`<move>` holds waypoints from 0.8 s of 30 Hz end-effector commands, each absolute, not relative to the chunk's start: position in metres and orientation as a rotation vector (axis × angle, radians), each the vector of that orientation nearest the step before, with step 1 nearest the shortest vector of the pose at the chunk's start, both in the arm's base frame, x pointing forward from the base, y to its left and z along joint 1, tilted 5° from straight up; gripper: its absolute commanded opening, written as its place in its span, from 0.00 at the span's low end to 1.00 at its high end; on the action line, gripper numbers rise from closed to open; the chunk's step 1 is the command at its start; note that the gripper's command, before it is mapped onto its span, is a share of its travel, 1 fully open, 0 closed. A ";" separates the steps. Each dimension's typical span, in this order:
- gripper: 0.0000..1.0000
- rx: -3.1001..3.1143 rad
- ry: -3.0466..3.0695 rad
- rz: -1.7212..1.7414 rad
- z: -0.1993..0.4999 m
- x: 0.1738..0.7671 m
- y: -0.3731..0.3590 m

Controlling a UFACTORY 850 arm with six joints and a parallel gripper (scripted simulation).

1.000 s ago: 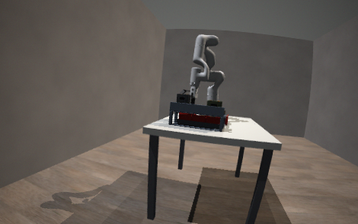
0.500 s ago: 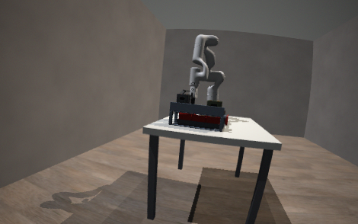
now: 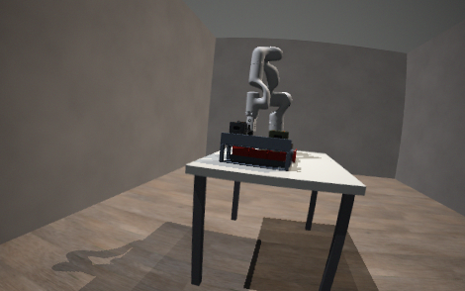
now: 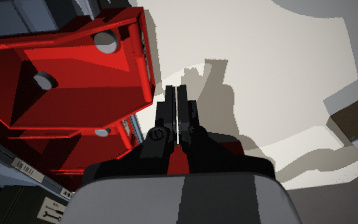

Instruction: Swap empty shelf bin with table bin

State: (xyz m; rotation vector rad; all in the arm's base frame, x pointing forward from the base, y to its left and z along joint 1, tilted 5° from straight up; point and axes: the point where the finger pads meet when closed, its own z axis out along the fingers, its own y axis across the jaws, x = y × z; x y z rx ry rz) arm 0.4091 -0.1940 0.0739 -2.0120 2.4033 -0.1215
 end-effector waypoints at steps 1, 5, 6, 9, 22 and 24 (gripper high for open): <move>0.00 -2.013 2.405 -0.127 0.052 0.412 -0.196; 0.00 -2.013 2.405 -0.127 0.040 0.412 -0.197; 0.00 -2.013 2.405 -0.127 0.037 0.413 -0.197; 0.00 -2.013 2.405 -0.127 0.028 0.413 -0.198; 0.00 -2.013 2.405 -0.127 0.010 0.414 -0.199; 0.00 -2.013 2.405 -0.127 0.008 0.414 -0.199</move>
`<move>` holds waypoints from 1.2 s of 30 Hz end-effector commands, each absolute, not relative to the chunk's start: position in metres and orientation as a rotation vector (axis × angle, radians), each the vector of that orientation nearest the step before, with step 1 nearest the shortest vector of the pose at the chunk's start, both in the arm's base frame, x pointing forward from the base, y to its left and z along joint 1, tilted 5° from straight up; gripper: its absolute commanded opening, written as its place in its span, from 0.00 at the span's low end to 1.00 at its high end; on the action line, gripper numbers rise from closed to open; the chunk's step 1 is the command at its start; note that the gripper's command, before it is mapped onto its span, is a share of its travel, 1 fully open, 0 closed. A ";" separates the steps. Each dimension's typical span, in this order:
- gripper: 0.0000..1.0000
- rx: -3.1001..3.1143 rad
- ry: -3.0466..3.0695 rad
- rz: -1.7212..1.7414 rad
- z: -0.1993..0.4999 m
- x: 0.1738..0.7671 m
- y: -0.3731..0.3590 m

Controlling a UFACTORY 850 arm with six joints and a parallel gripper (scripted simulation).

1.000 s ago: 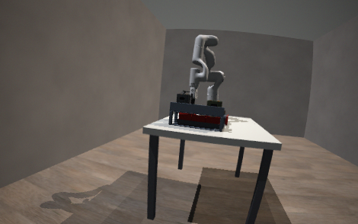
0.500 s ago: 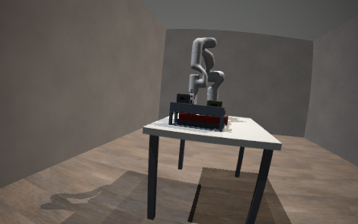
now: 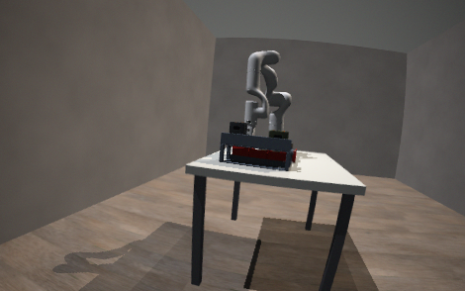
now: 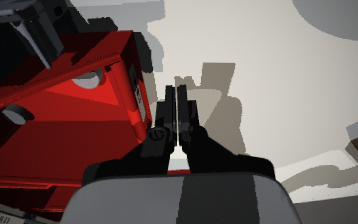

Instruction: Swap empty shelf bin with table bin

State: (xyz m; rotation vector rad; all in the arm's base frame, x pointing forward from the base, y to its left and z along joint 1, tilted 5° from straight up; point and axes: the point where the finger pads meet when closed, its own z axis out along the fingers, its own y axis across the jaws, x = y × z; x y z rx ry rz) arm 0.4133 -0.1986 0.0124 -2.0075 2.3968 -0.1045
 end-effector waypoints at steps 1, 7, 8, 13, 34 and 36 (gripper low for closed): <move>0.00 -2.013 2.405 -0.127 0.007 0.414 -0.199; 0.00 -2.013 2.405 -0.127 0.002 0.414 -0.200; 0.00 -2.013 2.405 -0.127 0.001 0.414 -0.200; 0.00 -2.013 2.405 -0.127 -0.001 0.415 -0.200; 0.00 -2.013 2.405 -0.127 -0.005 0.415 -0.200; 0.00 -2.013 2.405 -0.127 -0.005 0.415 -0.200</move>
